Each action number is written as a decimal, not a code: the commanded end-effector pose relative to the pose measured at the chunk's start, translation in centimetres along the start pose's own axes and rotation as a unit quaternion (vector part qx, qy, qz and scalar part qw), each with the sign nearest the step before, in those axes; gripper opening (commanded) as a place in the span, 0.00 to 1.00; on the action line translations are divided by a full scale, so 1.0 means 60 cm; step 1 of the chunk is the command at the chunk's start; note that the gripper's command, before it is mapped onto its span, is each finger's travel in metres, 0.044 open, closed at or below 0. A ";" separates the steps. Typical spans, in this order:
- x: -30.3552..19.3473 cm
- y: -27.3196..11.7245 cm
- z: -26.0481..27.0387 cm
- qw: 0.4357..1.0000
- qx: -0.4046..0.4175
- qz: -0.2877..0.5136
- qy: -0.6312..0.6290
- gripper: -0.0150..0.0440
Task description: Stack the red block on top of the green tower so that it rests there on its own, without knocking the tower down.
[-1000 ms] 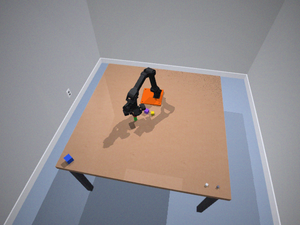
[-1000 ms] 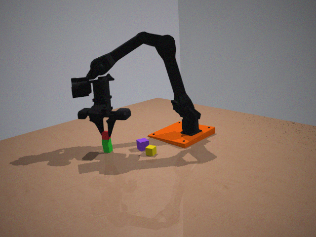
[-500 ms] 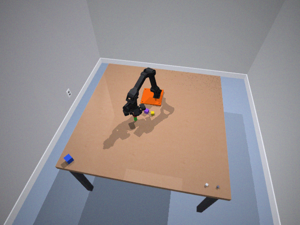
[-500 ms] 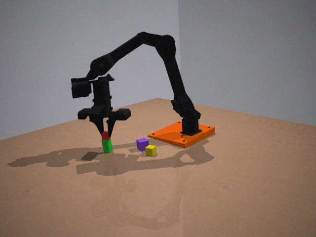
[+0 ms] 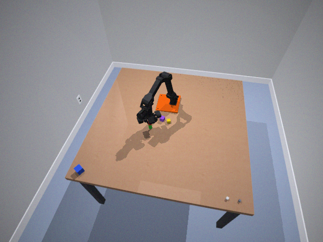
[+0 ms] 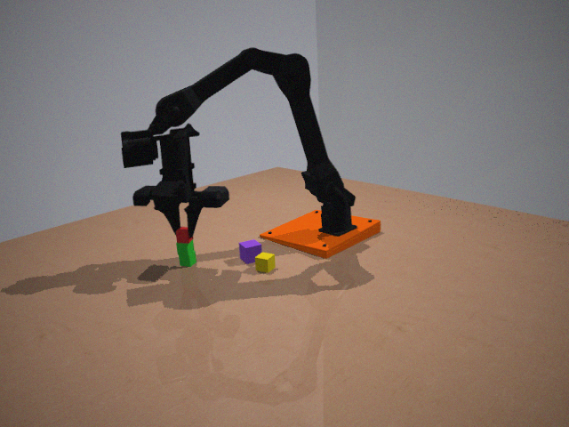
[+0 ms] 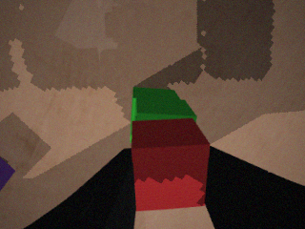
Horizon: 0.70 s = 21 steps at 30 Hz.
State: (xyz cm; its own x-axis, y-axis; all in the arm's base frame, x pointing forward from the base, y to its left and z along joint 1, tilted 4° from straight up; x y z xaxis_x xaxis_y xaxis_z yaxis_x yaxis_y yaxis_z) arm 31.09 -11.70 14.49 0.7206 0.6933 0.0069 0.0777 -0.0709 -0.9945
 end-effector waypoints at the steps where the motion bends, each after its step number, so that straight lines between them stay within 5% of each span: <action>1: 0.000 0.001 0.000 1.000 0.000 0.000 0.000 0.61; 10: 0.000 0.001 0.000 1.000 0.000 0.000 0.000 1.00; 21: 0.000 0.001 0.000 1.000 0.000 0.000 0.000 1.00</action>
State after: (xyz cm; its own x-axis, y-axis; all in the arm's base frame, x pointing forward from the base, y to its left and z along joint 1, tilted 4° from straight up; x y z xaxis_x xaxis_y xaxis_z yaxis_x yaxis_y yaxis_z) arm 31.08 -11.69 14.48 0.7206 0.6933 0.0067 0.0774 -0.0709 -0.9945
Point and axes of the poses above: the point midway between the two fingers, 35 mm back from their tips, its own y axis out along the fingers, its own z axis across the jaws, x = y × z, the point moved 4 cm from there along -y, back along the fingers, and after that the axes turned 7 degrees about -y, right-handed, at the moved point
